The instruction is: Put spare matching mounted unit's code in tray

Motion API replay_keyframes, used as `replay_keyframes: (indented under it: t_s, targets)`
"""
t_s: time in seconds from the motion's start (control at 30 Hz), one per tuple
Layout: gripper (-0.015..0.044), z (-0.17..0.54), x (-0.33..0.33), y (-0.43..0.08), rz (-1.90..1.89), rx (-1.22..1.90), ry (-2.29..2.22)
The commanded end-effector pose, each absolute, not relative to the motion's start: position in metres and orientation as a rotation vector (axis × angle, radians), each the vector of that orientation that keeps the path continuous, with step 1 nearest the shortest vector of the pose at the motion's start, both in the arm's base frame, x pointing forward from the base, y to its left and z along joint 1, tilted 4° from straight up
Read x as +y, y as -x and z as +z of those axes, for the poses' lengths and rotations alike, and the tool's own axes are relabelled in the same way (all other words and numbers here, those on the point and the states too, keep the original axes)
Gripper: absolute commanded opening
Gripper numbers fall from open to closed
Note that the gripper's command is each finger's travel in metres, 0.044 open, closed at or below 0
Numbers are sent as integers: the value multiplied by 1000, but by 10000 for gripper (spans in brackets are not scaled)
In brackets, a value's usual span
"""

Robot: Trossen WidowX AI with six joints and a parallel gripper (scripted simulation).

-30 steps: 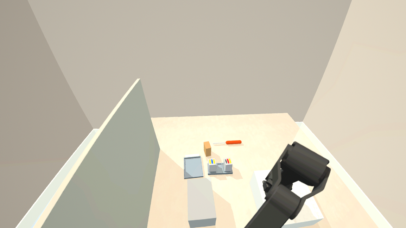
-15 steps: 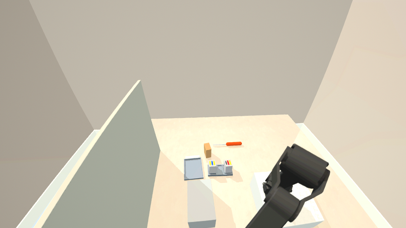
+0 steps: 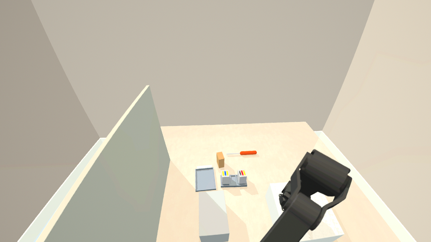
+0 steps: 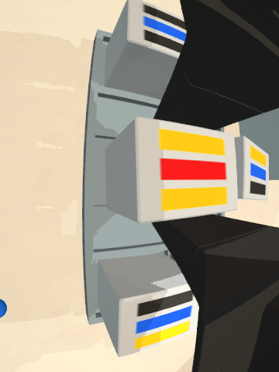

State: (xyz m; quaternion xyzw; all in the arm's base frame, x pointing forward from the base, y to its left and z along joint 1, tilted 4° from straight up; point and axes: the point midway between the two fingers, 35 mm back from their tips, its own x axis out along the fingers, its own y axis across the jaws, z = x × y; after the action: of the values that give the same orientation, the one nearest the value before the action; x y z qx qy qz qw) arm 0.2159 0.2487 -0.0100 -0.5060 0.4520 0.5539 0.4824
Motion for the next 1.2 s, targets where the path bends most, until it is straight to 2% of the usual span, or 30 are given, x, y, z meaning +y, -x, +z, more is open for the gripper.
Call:
replay_keyframes:
  t_s: [0.0, 0.13, 0.53, 0.9, 1.17]
  targets:
    - [0, 26, 250, -220, 1346, 1076, 1230]
    - [0, 53, 246, -219, 1345, 1077, 1230]
    - [0, 52, 245, -218, 1344, 1085, 1229]
    - [0, 122, 231, -221, 1344, 1078, 1231]
    - [0, 126, 229, -223, 1343, 1076, 1232]
